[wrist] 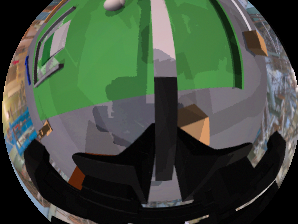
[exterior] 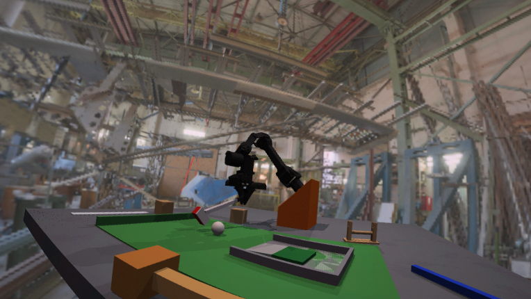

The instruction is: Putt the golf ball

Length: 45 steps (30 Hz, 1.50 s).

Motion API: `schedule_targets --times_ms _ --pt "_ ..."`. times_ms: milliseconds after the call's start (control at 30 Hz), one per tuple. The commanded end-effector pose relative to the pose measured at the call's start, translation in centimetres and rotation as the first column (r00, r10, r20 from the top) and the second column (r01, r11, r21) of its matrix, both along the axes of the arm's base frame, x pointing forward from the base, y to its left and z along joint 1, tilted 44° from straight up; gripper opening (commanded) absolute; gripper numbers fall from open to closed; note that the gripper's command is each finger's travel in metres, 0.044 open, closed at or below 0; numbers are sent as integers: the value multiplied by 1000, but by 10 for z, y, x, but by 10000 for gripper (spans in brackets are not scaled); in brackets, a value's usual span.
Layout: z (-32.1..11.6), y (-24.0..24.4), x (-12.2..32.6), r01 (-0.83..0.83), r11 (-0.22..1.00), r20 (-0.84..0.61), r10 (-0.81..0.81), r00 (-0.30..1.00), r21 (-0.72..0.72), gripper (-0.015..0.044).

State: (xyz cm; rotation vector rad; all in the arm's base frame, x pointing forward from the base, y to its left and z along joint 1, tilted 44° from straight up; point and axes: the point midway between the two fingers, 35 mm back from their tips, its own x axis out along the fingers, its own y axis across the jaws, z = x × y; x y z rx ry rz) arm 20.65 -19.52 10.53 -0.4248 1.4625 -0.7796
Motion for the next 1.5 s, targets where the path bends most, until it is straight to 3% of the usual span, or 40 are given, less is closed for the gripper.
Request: schedule_targets --times_ms 0,1167,1467 --pt "-5 -2 0 -6 1000 -1 6 1000 5 0" --pt "7 -28 -9 -3 1000 -5 3 1000 7 0" --pt "-66 44 20 -3 1000 -1 3 1000 23 0"
